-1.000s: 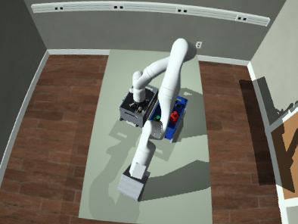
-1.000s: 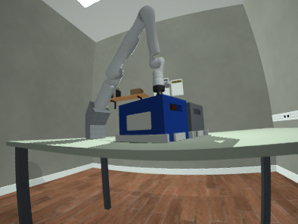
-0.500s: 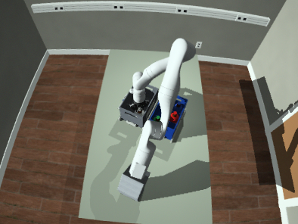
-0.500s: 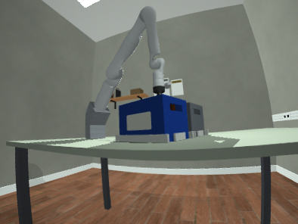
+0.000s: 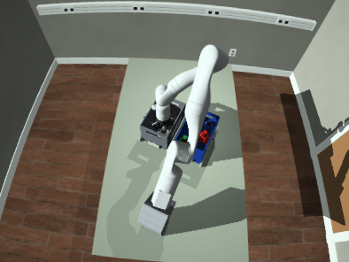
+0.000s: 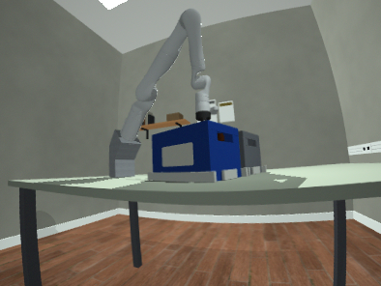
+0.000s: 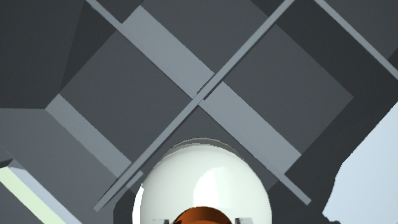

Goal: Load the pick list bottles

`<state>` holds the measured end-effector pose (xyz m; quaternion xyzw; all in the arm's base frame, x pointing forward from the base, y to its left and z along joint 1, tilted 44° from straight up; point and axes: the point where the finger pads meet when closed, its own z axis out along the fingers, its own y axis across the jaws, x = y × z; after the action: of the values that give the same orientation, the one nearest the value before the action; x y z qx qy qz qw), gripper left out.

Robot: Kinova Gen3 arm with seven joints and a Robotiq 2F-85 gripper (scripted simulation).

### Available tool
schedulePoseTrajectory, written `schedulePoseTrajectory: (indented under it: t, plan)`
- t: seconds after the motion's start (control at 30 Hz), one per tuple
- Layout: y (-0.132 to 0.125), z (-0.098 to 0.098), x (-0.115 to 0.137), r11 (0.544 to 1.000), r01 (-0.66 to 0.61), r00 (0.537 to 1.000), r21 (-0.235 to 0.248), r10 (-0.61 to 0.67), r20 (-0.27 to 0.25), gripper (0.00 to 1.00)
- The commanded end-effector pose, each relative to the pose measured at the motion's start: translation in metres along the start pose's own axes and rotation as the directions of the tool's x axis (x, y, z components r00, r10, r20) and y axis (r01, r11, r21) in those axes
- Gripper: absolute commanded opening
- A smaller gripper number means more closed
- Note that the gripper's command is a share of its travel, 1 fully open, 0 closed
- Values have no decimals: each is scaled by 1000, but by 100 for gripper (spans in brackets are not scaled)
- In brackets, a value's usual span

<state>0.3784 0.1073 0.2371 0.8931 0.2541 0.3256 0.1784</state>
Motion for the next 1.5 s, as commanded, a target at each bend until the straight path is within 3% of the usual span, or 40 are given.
schedulePoseTrajectory:
  t: [0.0,1.0,1.03,1.47]
  plan:
    - [0,1,0,1000,0,1000,0,0,-2,10]
    - [0,10,0,1000,0,1000,0,0,-2,10]
    - [0,14,0,1000,0,1000,0,0,-2,67]
    - [0,14,0,1000,0,1000,0,0,-2,67]
